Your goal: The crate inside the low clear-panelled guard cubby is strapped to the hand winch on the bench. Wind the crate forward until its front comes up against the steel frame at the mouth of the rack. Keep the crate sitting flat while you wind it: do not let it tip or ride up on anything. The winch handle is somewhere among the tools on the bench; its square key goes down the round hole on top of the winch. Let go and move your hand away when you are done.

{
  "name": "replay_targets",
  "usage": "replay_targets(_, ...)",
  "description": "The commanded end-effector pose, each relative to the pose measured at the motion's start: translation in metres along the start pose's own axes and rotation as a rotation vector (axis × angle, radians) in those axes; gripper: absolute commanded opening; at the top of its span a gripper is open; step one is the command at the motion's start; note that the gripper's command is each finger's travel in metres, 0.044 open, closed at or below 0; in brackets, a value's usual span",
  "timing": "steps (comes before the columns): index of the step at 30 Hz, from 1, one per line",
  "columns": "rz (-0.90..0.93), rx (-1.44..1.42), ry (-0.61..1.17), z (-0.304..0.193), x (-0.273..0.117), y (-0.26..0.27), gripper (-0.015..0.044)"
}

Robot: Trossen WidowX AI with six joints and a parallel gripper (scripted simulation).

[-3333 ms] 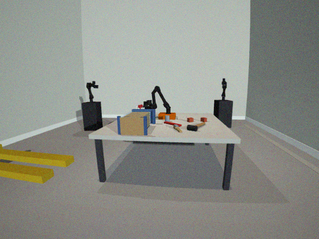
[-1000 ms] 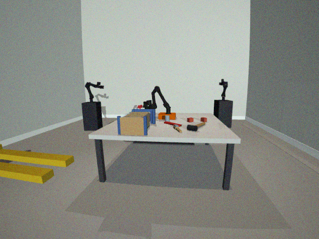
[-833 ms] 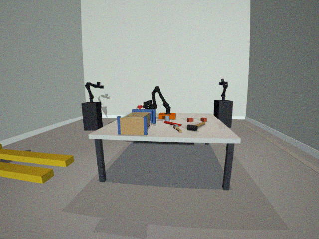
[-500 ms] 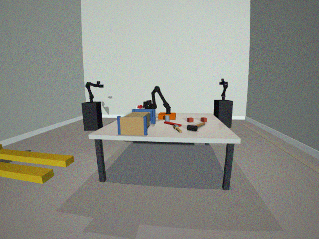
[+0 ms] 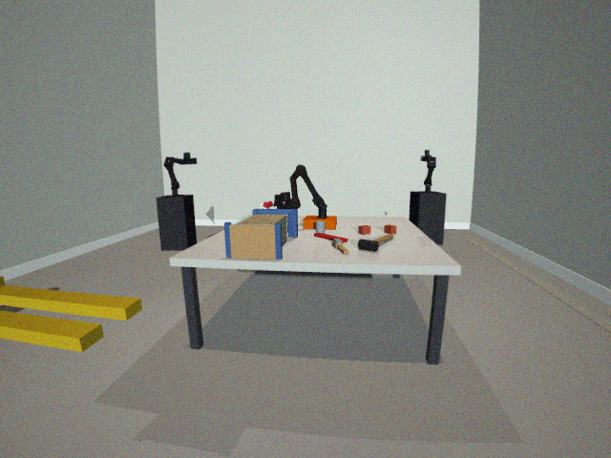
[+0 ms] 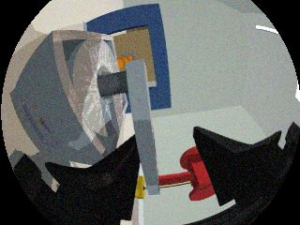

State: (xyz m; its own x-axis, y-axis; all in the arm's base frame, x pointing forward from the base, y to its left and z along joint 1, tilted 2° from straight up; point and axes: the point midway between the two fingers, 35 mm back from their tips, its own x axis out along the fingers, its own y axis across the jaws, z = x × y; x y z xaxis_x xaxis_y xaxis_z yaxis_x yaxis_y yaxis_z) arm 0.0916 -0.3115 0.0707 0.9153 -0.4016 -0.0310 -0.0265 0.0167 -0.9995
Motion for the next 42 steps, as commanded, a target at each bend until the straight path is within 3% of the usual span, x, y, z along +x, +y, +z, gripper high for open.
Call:
replay_targets(1, -0.001, -0.009, 0.002, -0.0013, 0.0000, -0.0009, 0.0240)
replay_targets(42, 0.000, 0.001, 0.000, 0.0078, -0.0001, -0.0019, 0.0240)
